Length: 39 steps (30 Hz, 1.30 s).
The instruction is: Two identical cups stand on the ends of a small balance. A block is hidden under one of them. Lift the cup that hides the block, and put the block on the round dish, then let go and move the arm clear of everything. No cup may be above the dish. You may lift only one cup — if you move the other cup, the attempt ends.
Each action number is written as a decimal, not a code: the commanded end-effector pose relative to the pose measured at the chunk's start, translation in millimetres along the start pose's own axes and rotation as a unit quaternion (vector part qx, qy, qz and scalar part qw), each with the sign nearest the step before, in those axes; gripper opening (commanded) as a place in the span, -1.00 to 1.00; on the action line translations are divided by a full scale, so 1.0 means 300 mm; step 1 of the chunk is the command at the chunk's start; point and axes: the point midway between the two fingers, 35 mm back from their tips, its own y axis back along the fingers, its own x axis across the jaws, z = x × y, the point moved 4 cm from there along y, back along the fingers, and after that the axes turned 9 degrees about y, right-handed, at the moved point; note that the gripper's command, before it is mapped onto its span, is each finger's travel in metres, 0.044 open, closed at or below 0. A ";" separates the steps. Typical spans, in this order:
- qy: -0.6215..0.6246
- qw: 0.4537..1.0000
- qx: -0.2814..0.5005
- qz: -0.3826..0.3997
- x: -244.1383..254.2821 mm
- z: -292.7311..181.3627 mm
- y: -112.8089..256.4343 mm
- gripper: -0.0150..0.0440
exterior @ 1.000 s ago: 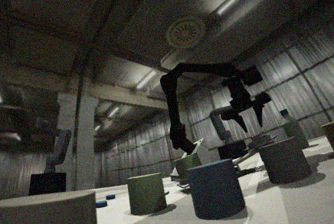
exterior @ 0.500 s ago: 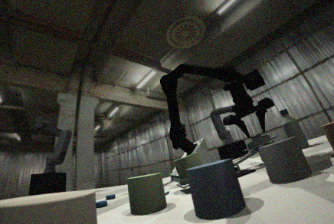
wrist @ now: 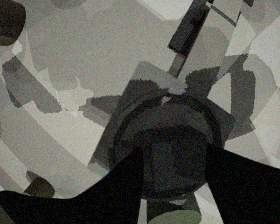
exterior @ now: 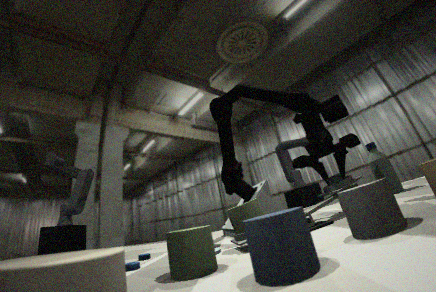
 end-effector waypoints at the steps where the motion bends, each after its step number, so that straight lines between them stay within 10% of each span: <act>1: 0.004 1.000 -0.002 -0.002 -0.002 -0.001 -0.006 0.01; 11: 0.004 1.000 -0.001 -0.001 0.006 -0.001 0.045 -0.49; 24: 0.005 1.000 0.000 -0.001 0.001 -0.004 0.308 -0.49; 39: 0.006 0.999 0.031 0.018 -0.070 0.221 0.281 -0.49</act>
